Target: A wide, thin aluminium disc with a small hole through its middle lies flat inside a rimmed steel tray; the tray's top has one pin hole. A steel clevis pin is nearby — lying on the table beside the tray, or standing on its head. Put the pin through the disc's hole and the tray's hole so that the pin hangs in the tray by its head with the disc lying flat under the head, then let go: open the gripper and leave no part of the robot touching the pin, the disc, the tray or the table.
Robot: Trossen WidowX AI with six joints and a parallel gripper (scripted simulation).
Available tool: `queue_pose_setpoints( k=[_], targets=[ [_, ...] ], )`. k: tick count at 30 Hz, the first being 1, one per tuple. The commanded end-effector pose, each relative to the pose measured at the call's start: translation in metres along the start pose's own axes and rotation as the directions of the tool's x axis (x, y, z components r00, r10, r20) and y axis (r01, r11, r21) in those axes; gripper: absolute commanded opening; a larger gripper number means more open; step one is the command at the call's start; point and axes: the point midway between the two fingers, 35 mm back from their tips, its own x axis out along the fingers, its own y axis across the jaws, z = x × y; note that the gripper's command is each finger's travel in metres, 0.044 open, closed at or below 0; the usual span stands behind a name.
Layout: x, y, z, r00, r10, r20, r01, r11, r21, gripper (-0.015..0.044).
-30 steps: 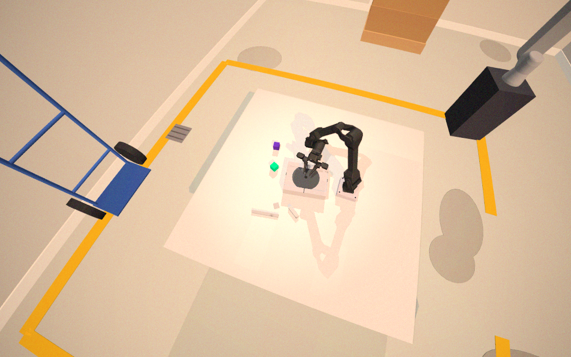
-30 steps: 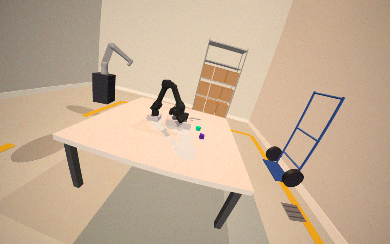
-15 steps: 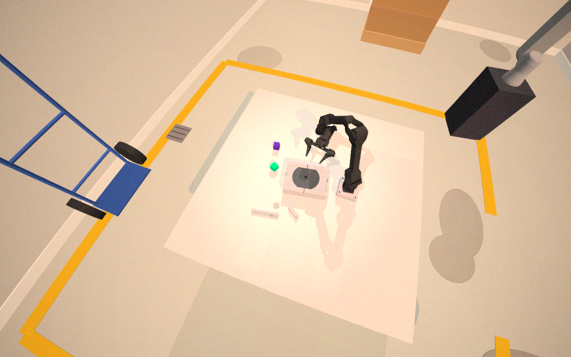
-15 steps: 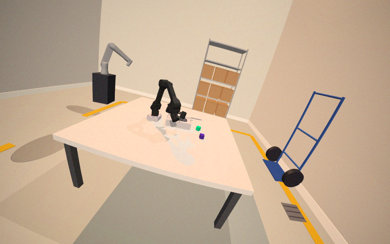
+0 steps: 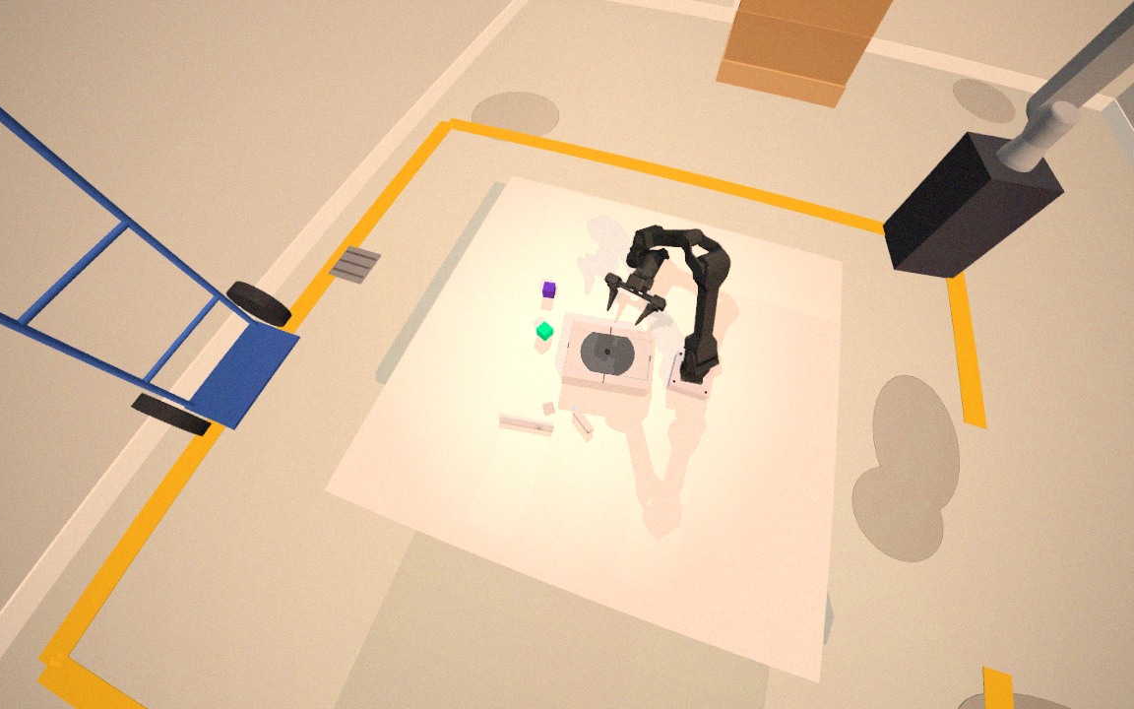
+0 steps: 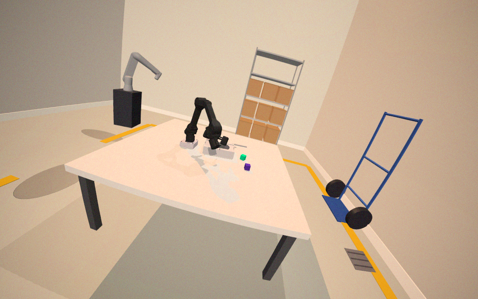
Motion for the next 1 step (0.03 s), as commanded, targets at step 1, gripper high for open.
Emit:
queue_pose_setpoints(
  k=[1],
  targets=[
    [-0.0002, 0.0005, -0.0001, 1.0, 0.004, -0.001, -0.004, 1.0, -0.005, 0.044]
  ],
)
